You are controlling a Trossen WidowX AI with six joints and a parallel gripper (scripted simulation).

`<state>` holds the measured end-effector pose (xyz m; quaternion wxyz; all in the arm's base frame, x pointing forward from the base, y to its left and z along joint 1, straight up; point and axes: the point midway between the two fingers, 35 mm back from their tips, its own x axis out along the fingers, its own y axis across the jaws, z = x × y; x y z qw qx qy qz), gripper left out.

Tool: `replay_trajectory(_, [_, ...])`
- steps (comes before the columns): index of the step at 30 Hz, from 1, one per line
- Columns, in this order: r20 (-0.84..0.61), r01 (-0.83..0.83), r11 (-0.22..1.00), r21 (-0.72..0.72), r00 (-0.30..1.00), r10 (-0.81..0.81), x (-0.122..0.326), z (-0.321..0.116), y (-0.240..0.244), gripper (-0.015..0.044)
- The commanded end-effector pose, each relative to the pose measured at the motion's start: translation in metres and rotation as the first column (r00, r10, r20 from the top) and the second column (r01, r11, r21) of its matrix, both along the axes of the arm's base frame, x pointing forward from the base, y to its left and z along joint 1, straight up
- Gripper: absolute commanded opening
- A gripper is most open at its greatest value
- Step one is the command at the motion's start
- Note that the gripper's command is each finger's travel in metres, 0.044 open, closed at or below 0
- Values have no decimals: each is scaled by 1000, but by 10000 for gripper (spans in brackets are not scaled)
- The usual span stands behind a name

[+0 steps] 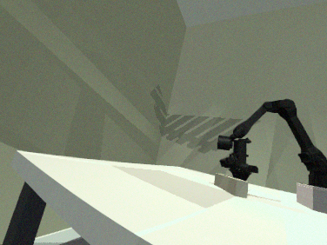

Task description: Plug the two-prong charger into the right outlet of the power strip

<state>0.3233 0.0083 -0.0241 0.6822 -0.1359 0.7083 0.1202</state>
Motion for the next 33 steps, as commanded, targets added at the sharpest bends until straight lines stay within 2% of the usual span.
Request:
replay_trajectory(1, [-1, 3, 1000, 3, 1000, -3, 1, 0, 1, 0])
replay_trajectory(33, [-1, 3, 1000, 4, 1000, -3, 10, 1, 4, 0])
